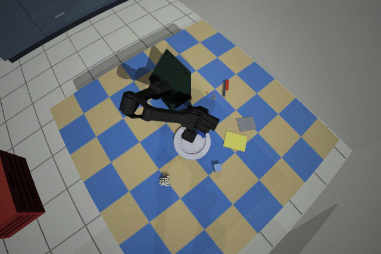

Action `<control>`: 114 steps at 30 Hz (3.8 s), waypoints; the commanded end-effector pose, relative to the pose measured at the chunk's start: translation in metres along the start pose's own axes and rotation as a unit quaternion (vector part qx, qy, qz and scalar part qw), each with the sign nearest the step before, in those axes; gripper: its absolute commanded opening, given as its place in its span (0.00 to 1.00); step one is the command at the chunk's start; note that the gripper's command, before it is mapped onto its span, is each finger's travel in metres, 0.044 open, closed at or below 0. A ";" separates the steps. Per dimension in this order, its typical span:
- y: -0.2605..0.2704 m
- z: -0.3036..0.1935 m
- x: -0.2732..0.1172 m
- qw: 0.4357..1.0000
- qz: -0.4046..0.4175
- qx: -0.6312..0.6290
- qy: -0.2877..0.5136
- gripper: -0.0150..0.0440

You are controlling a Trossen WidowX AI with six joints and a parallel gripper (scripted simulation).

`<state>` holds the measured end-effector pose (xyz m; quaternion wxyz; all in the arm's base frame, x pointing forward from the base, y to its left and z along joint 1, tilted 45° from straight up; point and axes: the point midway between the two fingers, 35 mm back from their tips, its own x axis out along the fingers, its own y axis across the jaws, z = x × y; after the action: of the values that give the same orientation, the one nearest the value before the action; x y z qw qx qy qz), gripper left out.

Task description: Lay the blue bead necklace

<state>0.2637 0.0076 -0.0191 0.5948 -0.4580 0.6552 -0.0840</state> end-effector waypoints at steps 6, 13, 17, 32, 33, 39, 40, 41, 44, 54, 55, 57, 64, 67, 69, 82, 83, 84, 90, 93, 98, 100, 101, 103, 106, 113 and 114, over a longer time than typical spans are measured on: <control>0.000 0.001 0.007 1.000 0.002 0.001 -0.002 0.68; 0.001 0.001 0.016 1.000 0.002 -0.001 -0.002 0.68; 0.001 0.001 0.023 1.000 0.002 -0.002 -0.001 0.68; 0.001 0.000 0.038 1.000 0.003 0.000 0.001 0.54; 0.001 0.000 0.038 1.000 0.003 0.000 0.001 0.50; 0.001 0.000 0.038 1.000 0.003 0.000 0.001 0.25; 0.001 0.000 0.038 1.000 0.003 0.000 0.001 0.25; 0.001 0.000 0.038 1.000 0.003 0.000 0.001 0.25; 0.001 0.000 0.038 1.000 0.003 0.000 0.001 0.25; 0.001 0.000 0.038 1.000 0.003 0.000 0.001 0.25; 0.001 0.000 0.038 1.000 0.003 0.000 0.001 0.25; 0.001 0.000 0.038 1.000 0.003 0.000 0.001 0.25; 0.001 0.000 0.038 1.000 0.003 0.000 0.001 0.25; 0.001 0.000 0.038 1.000 0.003 0.000 0.001 0.25; 0.001 0.000 0.038 1.000 0.003 0.000 0.001 0.25; 0.001 0.000 0.038 1.000 0.003 0.000 0.001 0.25; 0.001 0.000 0.038 1.000 0.003 0.000 0.001 0.25; 0.001 0.000 0.038 1.000 0.003 0.000 0.001 0.25; 0.001 0.000 0.038 1.000 0.003 0.000 0.001 0.25; 0.001 0.000 0.038 1.000 0.003 0.000 0.001 0.25; 0.001 0.000 0.038 1.000 0.003 0.000 0.001 0.25; 0.001 0.000 0.036 1.000 0.003 -0.001 0.001 0.34; 0.001 0.000 0.034 1.000 0.002 -0.003 0.001 0.39; 0.001 0.000 0.032 1.000 0.001 -0.004 0.001 0.48; 0.001 0.000 0.032 1.000 0.001 -0.004 0.001 0.61; 0.001 0.000 0.032 1.000 0.001 -0.004 0.001 0.92; 0.001 0.000 0.032 1.000 0.001 -0.004 0.001 0.97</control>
<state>0.2670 -0.0146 -0.0427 0.5918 -0.4606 0.6568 -0.0787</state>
